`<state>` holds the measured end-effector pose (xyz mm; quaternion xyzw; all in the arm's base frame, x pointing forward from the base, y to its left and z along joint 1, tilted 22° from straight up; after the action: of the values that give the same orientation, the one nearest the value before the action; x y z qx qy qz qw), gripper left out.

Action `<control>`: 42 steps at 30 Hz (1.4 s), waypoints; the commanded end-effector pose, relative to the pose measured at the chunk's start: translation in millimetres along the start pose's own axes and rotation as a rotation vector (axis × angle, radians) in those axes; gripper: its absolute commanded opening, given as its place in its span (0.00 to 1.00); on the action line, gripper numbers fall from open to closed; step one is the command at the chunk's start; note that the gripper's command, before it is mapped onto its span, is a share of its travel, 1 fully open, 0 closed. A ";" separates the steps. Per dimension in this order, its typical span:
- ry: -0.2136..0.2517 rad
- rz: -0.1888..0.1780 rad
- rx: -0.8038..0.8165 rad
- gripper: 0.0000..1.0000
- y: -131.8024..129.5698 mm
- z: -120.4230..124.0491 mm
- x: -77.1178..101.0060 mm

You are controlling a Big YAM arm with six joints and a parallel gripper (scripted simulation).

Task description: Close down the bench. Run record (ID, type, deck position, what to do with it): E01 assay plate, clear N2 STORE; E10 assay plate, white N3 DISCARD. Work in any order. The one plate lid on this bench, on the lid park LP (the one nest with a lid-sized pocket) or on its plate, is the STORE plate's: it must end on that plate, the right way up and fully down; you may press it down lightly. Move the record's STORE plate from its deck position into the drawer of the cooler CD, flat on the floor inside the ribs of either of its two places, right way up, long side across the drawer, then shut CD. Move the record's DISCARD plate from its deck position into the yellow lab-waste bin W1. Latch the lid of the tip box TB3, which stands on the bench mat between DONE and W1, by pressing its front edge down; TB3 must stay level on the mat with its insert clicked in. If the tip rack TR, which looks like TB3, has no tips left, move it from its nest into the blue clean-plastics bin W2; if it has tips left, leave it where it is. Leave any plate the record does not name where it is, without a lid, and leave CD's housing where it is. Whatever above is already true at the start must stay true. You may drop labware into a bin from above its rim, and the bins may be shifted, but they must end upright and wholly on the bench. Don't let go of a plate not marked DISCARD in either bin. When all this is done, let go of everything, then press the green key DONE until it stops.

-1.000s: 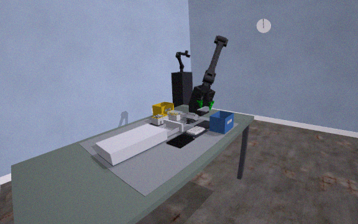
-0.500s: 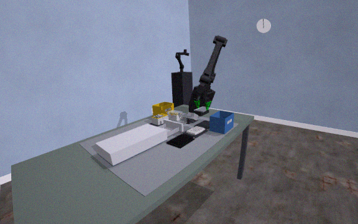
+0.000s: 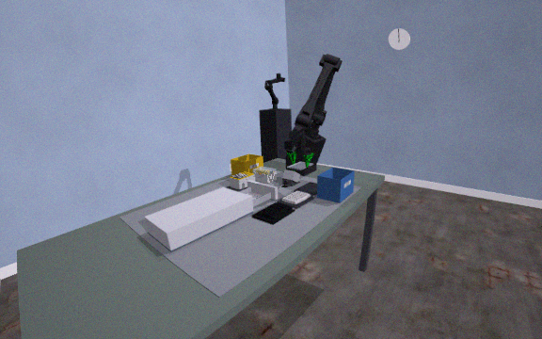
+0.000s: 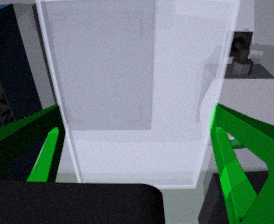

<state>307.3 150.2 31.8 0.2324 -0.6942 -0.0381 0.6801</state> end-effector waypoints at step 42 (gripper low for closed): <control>-0.030 0.001 0.020 0.00 -91.1 -69.5 8.4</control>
<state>378.3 93.2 7.0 0.2360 -0.6941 -0.0347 0.6792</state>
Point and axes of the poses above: the point where the finger pads meet when closed, its own x axis back along the fingers, its own y axis across the jaws, z = x × y, the point moved 9 cm from there along x, back along the fingers, and after that the axes turned 12 degrees about x, right-handed, at the moved point
